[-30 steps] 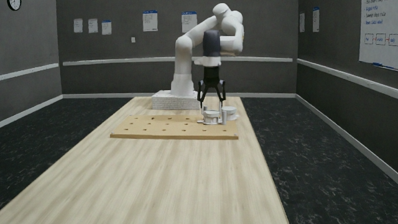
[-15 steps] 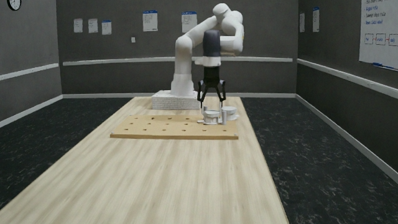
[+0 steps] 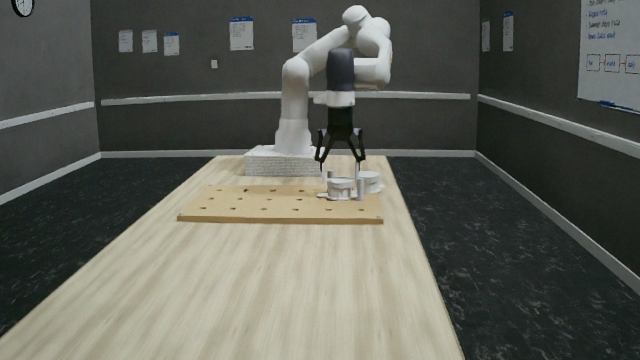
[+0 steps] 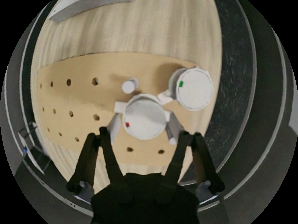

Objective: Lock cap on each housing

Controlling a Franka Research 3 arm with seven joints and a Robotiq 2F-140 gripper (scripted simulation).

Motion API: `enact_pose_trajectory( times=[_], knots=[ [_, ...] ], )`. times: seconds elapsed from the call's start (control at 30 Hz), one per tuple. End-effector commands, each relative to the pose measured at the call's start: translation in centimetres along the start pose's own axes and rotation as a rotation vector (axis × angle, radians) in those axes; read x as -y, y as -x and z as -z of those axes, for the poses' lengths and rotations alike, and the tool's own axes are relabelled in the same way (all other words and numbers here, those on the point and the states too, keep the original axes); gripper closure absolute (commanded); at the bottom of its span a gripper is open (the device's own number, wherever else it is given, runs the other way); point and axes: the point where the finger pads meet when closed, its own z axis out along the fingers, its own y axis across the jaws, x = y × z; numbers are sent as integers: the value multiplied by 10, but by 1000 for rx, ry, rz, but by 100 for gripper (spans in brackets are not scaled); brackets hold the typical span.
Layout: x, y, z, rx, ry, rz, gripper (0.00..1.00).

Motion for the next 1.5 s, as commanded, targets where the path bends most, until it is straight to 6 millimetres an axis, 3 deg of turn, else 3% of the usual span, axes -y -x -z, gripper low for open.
enact_pose_trajectory(
  times=[0.0,1.47],
  knots=[
    [-2,-1,0,-3,1,-4,22],
    [-2,-1,4,-3,1,-4,22]
  ],
)
